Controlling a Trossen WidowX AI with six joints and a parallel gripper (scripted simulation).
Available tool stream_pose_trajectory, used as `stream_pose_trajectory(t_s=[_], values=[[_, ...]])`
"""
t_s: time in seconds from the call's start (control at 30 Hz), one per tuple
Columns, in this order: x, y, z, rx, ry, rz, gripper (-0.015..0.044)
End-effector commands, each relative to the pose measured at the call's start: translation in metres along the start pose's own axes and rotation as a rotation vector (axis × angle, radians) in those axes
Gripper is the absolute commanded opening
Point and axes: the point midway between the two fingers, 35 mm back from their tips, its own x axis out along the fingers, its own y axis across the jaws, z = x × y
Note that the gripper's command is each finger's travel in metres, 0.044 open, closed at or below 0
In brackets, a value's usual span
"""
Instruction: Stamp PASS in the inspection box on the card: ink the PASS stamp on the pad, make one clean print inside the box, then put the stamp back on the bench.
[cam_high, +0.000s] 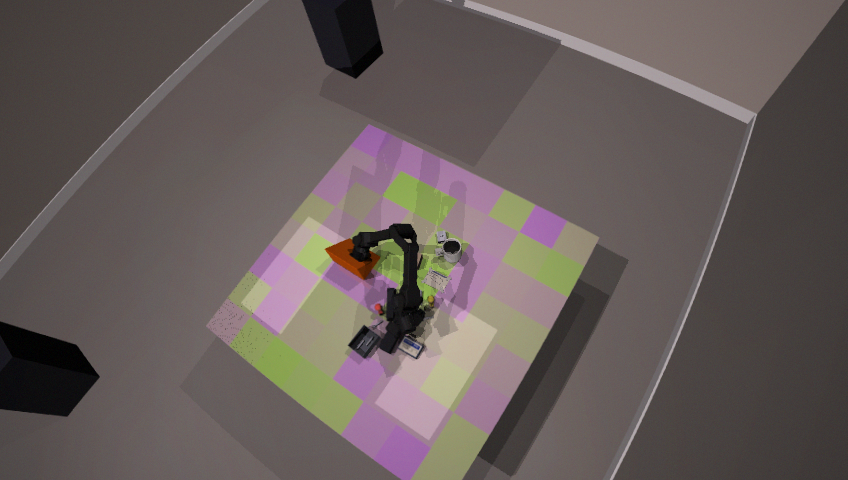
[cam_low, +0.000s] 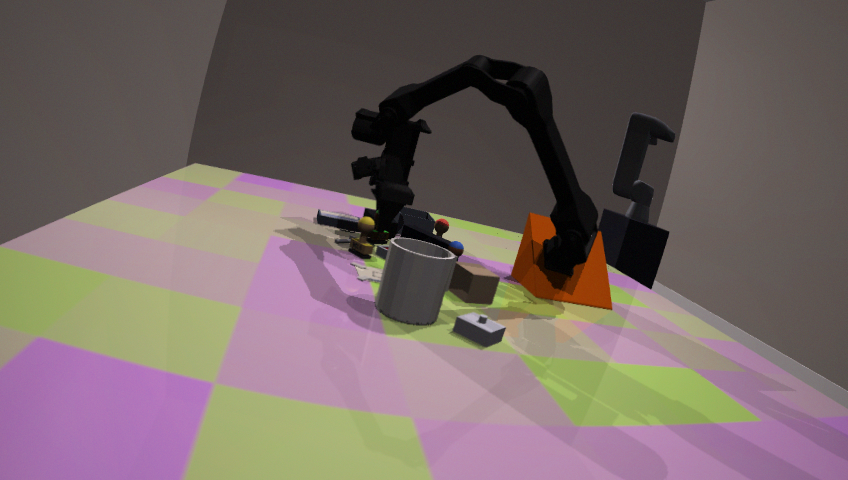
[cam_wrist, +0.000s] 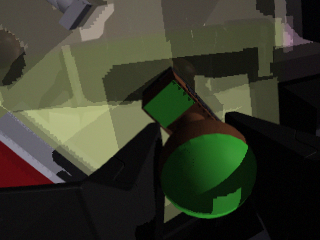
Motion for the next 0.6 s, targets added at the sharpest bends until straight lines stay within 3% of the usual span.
stream_pose_trajectory(t_s=[0.0, 0.57], values=[[-0.0018, 0.0002, 0.0000, -0.001, 0.001, 0.000, 0.0000], [-0.0099, -0.0002, 0.0007, 0.000, 0.000, -0.002, 0.0000]])
